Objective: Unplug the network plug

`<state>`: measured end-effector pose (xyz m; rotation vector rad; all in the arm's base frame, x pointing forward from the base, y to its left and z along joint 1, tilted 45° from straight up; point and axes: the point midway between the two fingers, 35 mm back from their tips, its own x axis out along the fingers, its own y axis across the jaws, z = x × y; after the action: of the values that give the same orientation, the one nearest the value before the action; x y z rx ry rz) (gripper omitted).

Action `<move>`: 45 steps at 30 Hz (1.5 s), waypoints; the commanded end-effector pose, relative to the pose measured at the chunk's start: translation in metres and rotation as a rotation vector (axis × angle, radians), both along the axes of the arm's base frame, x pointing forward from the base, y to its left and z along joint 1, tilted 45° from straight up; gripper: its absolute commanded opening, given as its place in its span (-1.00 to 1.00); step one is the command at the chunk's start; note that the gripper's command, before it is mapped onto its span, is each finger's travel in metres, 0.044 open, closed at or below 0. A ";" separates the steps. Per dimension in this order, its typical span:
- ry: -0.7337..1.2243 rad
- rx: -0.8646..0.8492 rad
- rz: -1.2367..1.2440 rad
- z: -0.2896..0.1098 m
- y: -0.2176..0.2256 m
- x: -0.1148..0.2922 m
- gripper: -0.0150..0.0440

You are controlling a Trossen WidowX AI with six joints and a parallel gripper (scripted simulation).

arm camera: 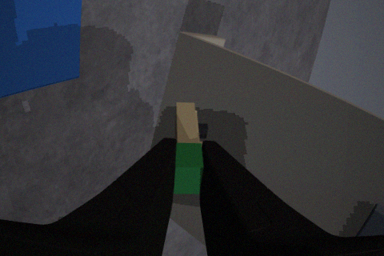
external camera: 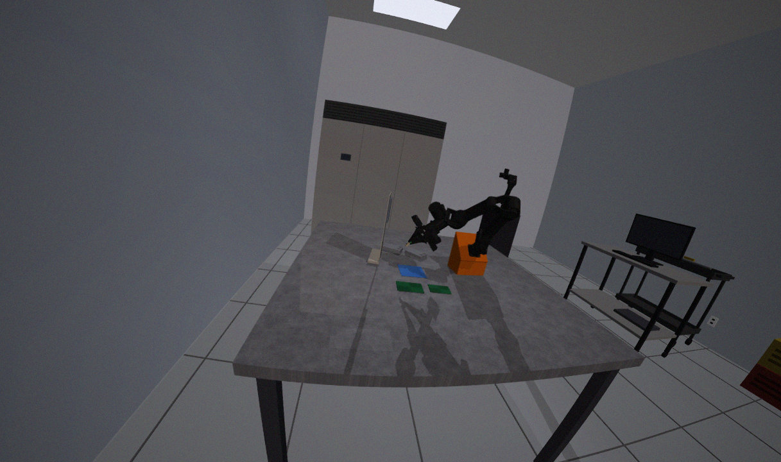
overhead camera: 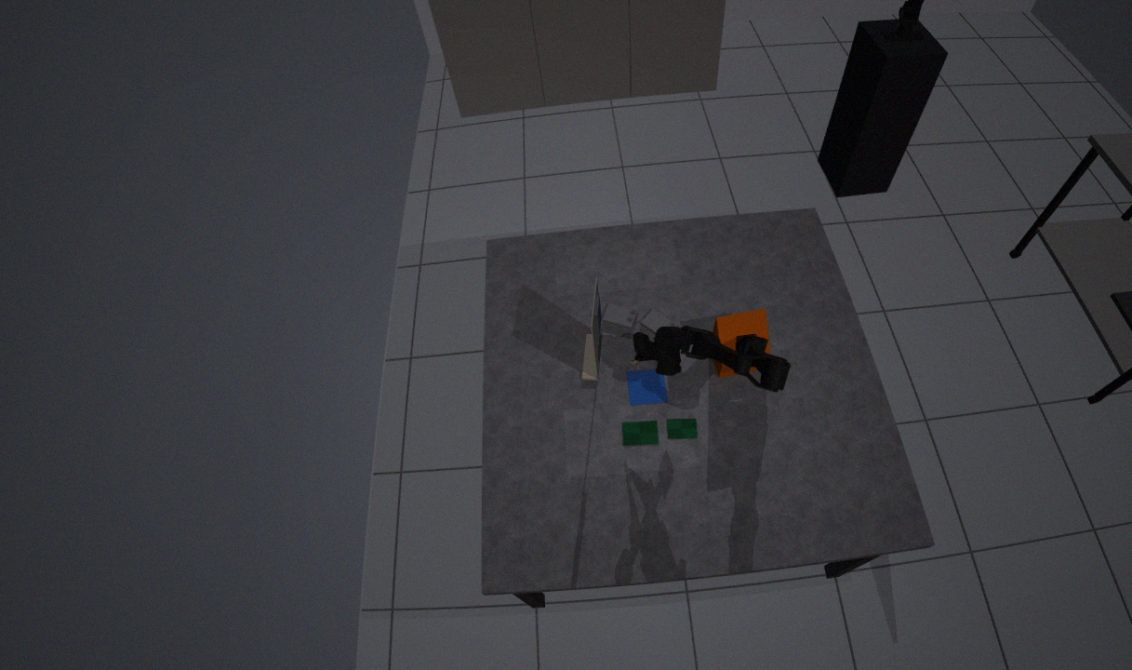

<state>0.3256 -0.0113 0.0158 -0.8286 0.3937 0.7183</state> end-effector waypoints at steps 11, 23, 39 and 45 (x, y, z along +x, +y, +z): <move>0.050 0.094 0.250 -0.008 0.049 -0.020 -0.49; 0.052 0.092 0.251 -0.020 0.059 -0.019 -0.49; 0.053 0.092 0.252 -0.034 0.073 -0.020 -0.49; 0.053 0.093 0.251 -0.039 0.078 -0.020 -0.49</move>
<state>0.3071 0.0633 -0.0192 -0.7829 0.2955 0.9852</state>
